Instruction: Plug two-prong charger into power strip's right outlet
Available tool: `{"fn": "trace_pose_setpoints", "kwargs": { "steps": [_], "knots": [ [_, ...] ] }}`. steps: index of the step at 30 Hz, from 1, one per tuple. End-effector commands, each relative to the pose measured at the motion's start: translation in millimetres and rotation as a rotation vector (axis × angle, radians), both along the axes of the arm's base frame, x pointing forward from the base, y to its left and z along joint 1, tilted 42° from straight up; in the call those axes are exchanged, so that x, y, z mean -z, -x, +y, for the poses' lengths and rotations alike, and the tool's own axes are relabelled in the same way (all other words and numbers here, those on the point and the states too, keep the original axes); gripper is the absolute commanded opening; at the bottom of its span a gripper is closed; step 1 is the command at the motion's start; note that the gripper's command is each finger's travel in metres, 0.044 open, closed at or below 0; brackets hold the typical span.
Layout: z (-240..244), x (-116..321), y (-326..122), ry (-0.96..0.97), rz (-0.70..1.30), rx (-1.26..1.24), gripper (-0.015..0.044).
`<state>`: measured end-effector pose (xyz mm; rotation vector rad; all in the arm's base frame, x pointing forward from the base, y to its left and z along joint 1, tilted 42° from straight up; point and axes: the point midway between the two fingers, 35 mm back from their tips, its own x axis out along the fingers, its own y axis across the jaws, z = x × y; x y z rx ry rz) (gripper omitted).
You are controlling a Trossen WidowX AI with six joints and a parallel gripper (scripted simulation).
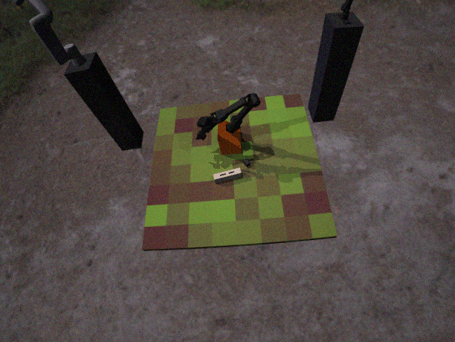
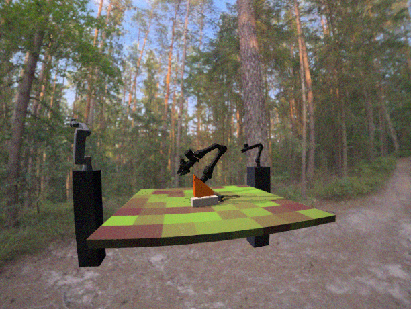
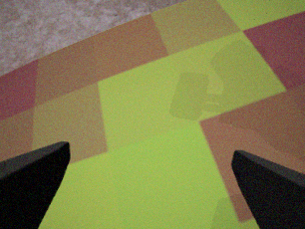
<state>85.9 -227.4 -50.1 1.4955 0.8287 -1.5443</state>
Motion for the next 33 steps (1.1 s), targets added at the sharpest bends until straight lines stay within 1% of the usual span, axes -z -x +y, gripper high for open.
{"fn": "trace_pose_setpoints", "kwargs": {
  "steps": [1,17,33],
  "knots": [
    [2,-4,-15,-0.003,-0.021,-0.094,0.0440],
    [33,-16,-74,-0.056,-0.101,-0.537,0.0440],
    [79,-32,-124,-0.102,-0.191,-0.966,0.0440]
  ]
}}
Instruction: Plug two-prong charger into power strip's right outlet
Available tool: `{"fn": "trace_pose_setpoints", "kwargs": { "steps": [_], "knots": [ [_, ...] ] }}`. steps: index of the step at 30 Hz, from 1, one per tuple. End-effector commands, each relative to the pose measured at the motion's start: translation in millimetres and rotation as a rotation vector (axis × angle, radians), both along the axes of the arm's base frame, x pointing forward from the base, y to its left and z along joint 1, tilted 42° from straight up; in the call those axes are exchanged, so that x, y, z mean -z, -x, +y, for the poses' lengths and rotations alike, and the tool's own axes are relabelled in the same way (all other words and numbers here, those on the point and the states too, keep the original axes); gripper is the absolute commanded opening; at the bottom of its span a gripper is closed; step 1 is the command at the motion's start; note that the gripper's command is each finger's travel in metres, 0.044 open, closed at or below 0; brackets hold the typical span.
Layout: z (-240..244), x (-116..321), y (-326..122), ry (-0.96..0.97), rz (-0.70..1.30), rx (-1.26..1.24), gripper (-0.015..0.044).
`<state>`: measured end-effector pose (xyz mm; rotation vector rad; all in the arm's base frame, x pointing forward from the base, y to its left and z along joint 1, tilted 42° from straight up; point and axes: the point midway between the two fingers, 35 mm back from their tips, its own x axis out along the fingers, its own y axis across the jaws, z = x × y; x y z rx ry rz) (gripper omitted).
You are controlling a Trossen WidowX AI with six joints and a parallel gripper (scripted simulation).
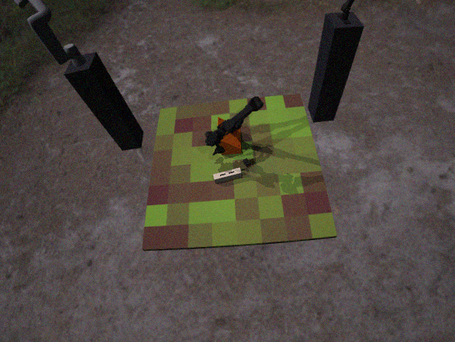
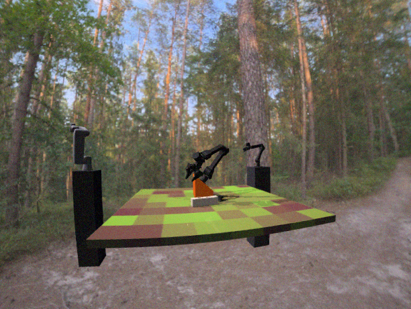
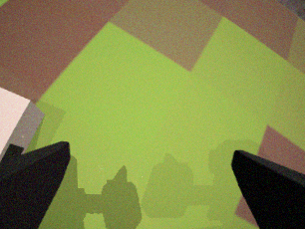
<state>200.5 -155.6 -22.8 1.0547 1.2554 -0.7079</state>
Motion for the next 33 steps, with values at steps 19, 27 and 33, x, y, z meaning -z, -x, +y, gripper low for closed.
{"fn": "trace_pose_setpoints", "kwargs": {
  "steps": [19,27,33],
  "knots": [
    [76,-26,-48,-0.072,-0.138,-0.548,0.0440],
    [110,-36,-57,-0.104,-0.201,-0.772,0.0440],
    [135,-45,-60,-0.131,-0.252,-0.936,0.0440]
  ]
}}
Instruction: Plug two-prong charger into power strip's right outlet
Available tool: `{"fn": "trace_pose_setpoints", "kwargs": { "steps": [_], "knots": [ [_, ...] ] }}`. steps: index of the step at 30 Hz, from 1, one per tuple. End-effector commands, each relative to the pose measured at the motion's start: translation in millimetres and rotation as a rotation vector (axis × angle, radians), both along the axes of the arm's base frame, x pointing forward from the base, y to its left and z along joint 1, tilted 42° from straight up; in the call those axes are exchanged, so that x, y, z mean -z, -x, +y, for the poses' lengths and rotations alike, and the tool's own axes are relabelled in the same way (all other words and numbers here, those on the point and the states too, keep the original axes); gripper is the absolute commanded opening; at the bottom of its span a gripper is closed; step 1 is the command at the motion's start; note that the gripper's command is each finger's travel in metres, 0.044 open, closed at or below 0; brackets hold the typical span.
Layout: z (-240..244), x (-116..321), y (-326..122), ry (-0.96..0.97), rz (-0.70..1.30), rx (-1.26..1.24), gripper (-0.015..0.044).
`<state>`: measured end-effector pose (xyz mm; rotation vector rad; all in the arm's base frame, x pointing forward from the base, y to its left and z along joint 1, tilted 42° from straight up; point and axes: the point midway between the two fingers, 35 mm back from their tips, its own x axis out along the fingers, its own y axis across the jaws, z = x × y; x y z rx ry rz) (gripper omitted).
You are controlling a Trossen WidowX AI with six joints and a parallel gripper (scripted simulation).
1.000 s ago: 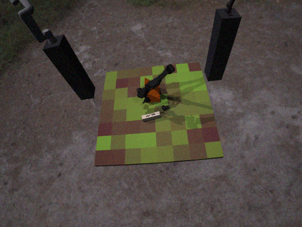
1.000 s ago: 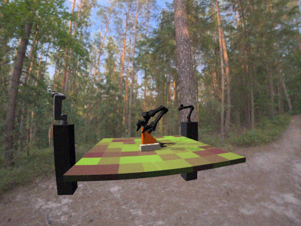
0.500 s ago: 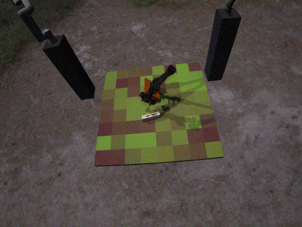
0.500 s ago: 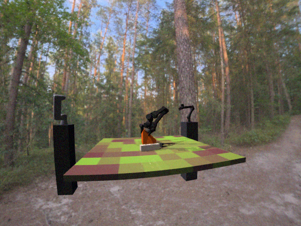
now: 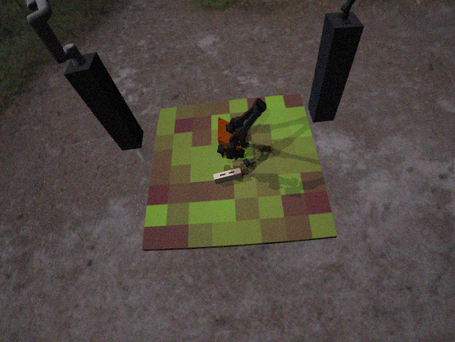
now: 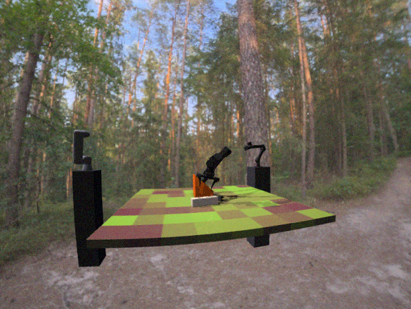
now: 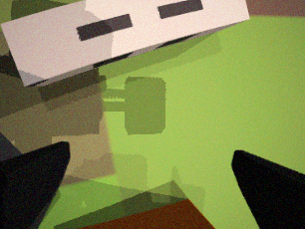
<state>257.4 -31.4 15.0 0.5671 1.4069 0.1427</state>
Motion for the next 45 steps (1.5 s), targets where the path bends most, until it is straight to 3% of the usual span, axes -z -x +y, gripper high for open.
{"fn": "trace_pose_setpoints", "kwargs": {
  "steps": [1,25,45],
  "knots": [
    [15,-8,-4,-0.018,-0.043,-0.101,0.0440],
    [112,-45,1,-0.165,-0.253,-0.697,0.0440],
    [127,-32,0,-0.170,-0.259,-0.712,0.0440]
  ]
}}
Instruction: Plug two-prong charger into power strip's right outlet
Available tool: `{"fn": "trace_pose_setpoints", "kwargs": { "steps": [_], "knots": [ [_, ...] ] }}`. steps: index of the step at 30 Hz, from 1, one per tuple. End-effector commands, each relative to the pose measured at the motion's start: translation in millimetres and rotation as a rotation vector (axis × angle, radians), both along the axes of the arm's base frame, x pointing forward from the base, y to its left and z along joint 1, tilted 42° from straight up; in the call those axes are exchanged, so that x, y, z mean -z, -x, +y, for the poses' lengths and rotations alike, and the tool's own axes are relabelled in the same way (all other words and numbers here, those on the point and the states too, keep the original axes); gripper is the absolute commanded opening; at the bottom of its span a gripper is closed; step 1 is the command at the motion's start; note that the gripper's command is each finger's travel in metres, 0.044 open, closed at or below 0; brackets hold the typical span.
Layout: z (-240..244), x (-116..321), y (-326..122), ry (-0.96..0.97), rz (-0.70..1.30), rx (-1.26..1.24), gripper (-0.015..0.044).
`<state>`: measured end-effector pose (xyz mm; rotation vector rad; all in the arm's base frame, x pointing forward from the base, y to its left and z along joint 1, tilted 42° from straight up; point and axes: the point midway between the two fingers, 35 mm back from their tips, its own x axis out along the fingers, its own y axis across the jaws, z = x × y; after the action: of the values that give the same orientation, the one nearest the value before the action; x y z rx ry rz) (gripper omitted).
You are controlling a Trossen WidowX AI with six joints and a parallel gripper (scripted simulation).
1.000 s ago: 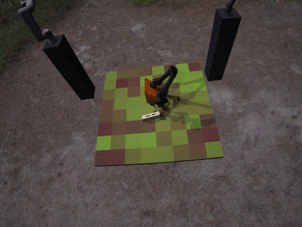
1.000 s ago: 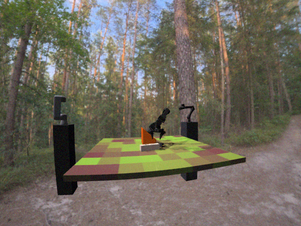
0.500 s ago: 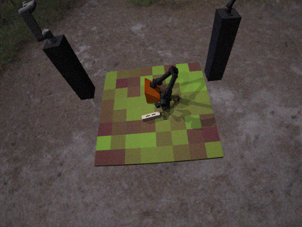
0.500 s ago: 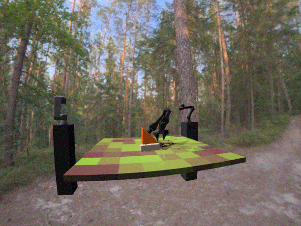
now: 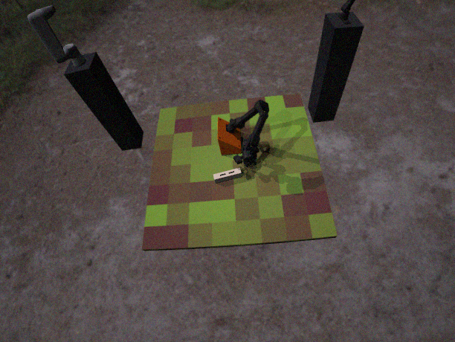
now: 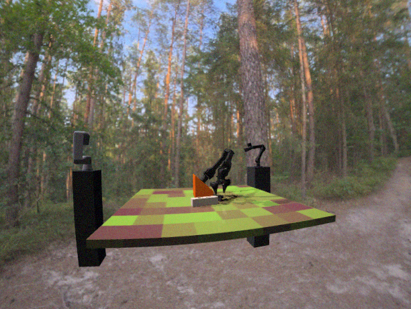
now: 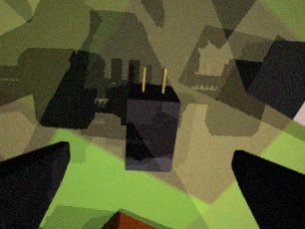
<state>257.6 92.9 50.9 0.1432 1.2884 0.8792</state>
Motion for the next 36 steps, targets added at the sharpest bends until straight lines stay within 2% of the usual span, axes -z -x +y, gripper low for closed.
{"fn": "trace_pose_setpoints", "kwargs": {
  "steps": [1,30,36],
  "knots": [
    [3,5,0,-0.004,0.008,0.002,0.0440],
    [32,36,-1,-0.007,0.009,0.002,0.0440],
    [31,32,-3,-0.007,-0.001,-0.001,0.0282]
  ]
}}
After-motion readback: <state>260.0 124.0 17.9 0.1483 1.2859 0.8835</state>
